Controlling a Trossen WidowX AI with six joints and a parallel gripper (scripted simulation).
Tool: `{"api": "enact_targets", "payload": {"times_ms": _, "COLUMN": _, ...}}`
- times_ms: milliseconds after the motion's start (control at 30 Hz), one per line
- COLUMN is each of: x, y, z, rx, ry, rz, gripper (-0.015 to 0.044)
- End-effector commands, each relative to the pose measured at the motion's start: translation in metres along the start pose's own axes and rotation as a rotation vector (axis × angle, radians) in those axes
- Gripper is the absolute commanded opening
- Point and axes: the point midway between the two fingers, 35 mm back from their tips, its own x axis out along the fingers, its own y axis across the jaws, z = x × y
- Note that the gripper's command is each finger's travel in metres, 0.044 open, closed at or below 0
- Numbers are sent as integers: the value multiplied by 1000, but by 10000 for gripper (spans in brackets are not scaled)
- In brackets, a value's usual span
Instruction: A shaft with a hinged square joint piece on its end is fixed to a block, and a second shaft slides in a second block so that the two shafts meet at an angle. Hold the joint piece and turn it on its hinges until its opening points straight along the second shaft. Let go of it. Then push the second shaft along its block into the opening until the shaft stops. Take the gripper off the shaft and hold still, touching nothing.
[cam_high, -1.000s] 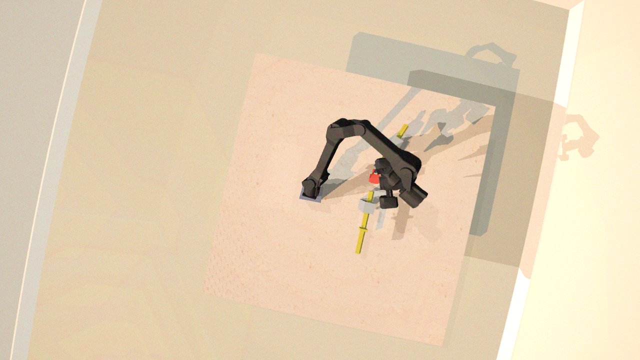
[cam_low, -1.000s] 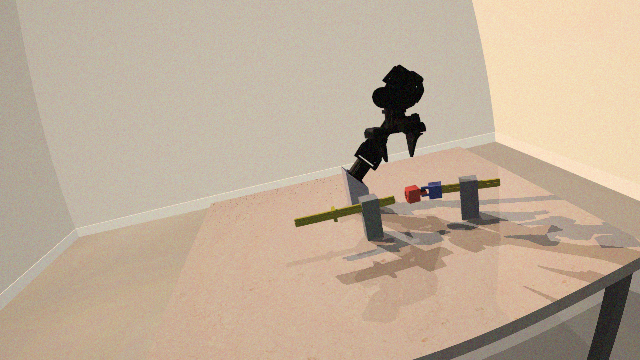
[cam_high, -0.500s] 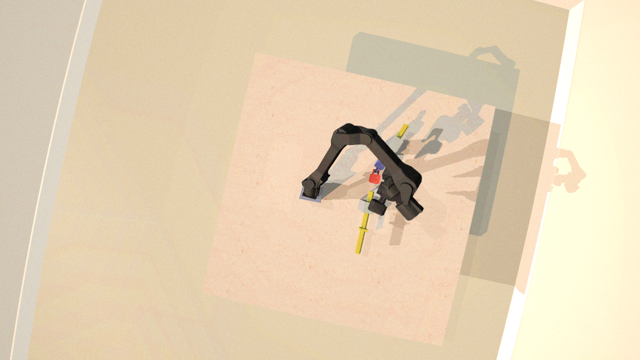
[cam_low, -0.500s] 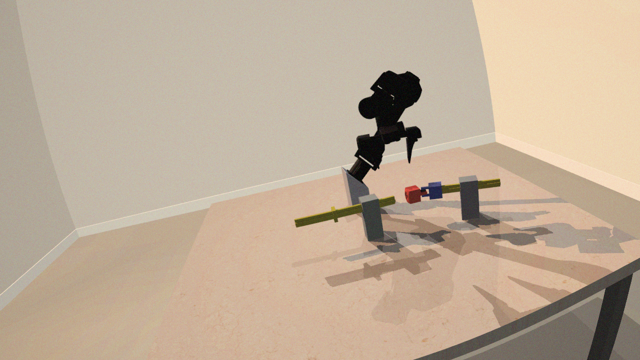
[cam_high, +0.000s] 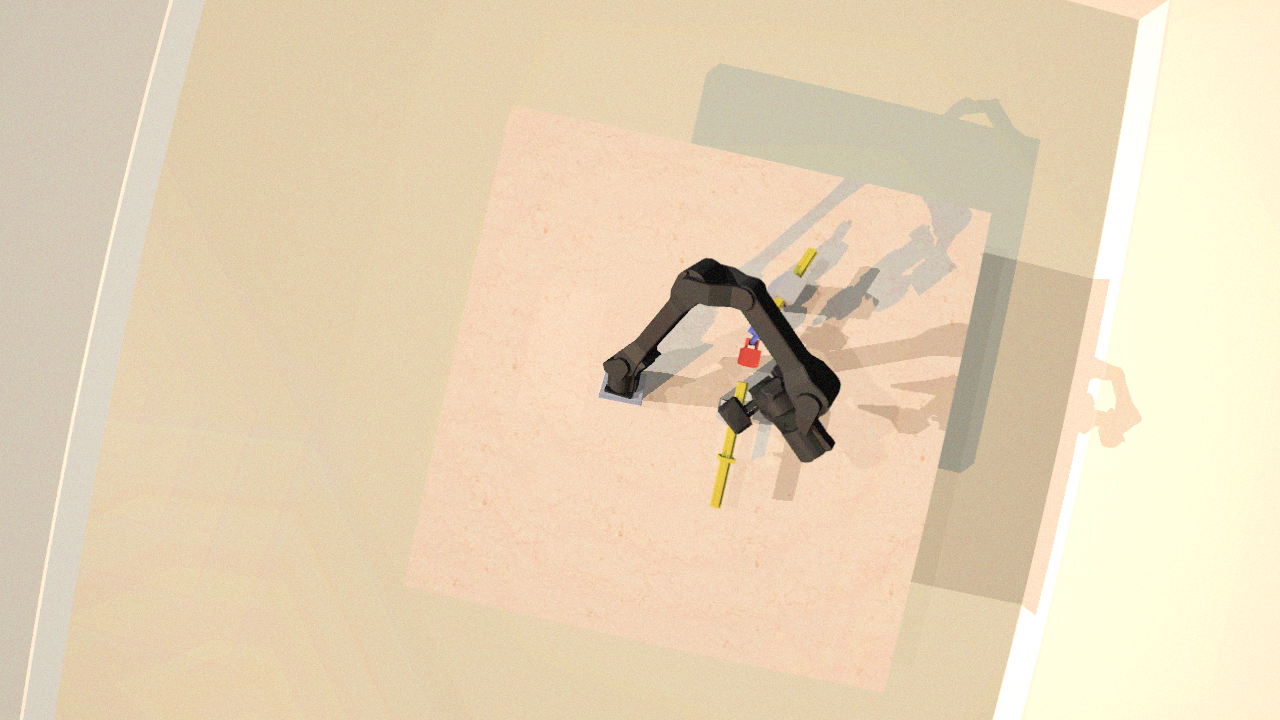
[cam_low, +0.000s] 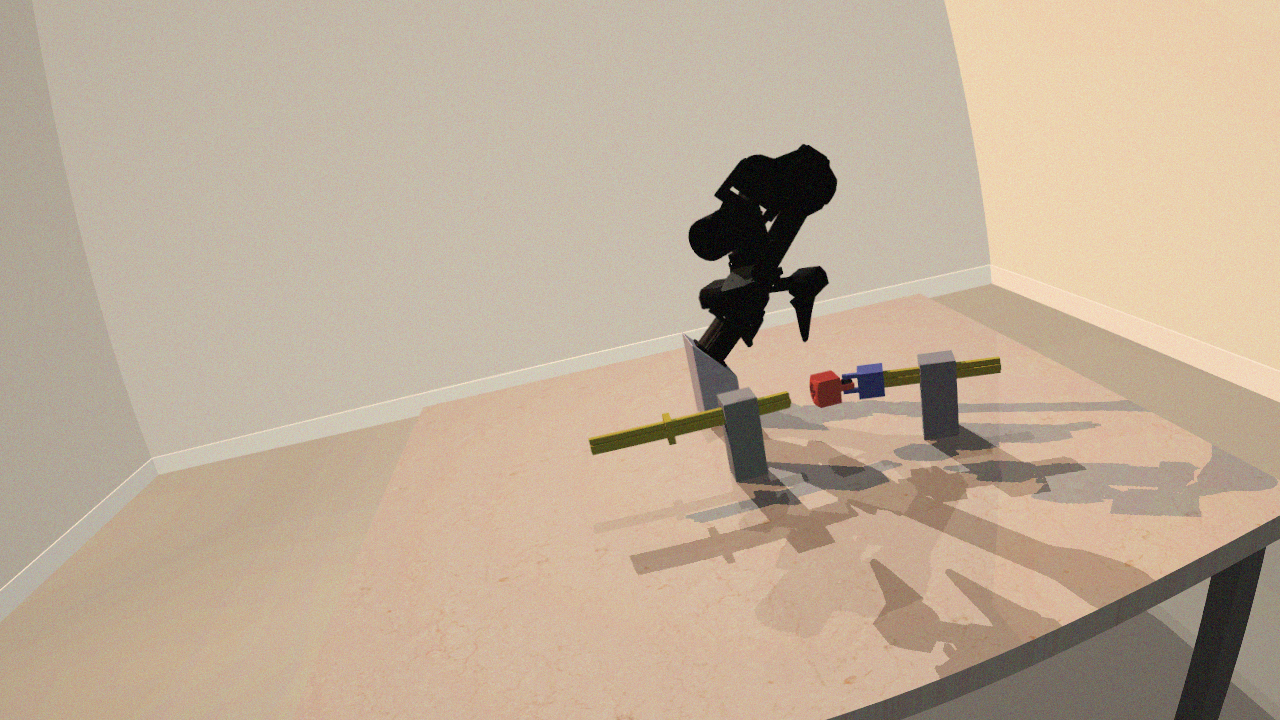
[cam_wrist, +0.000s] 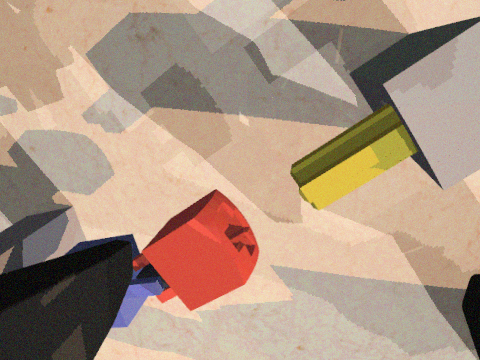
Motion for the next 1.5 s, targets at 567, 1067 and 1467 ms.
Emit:
{"api": "enact_targets", "payload": {"times_ms": 567, "x": 17, "y": -26, "z": 17, "rx": 712, "ry": 120, "rz": 60, "gripper": 440}}
{"api": "enact_targets", "payload": {"times_ms": 1067, "x": 21, "y": -32, "z": 20, "rx": 858, "ry": 150, "rz": 65, "gripper": 440}}
{"api": "enact_targets", "payload": {"times_ms": 1467, "x": 12, "y": -65, "z": 61, "rx": 475, "ry": 79, "rz": 54, "gripper": 440}}
